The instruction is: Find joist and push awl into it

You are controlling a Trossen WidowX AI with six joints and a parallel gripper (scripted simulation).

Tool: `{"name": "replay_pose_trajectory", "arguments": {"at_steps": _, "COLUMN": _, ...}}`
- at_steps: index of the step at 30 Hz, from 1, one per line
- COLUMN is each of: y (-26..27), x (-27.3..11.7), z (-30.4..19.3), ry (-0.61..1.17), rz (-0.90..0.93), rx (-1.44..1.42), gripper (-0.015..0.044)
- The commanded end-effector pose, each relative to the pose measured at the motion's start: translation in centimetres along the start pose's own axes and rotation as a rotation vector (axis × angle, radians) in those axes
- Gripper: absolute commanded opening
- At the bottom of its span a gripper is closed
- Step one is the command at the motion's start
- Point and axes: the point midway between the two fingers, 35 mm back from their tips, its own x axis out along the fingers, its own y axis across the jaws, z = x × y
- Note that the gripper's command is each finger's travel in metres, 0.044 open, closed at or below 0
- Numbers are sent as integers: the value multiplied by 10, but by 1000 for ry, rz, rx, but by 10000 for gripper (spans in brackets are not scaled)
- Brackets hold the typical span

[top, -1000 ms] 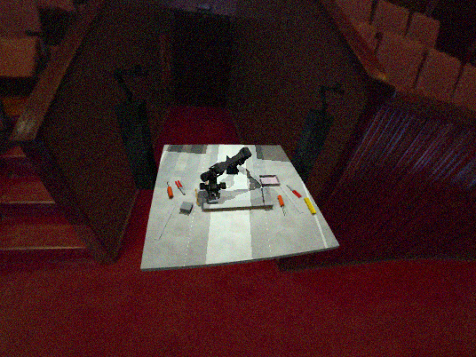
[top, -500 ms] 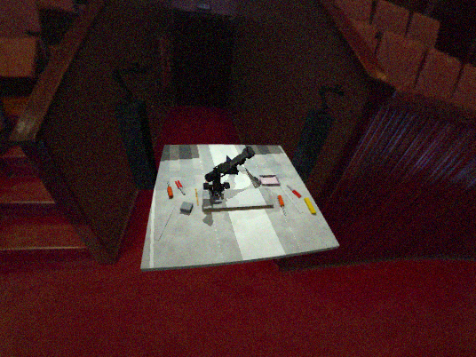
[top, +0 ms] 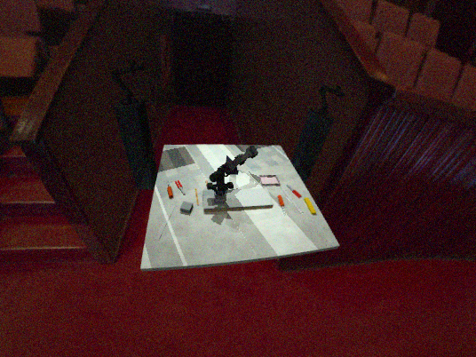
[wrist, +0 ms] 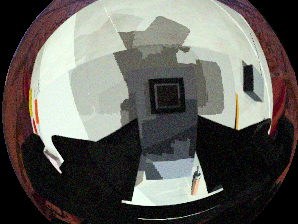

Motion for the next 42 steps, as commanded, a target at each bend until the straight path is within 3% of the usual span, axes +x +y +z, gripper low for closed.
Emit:
{"name": "replay_pose_trajectory", "arguments": {"at_steps": 1, "y": 8, "x": 1, "z": -1, "ry": 0, "rz": 6, "rx": 4, "gripper": 0}}
{"name": "replay_pose_trajectory", "arguments": {"at_steps": 42, "y": 79, "x": 1, "z": 0, "ry": 1, "rz": 9, "rx": 6, "gripper": 0}}
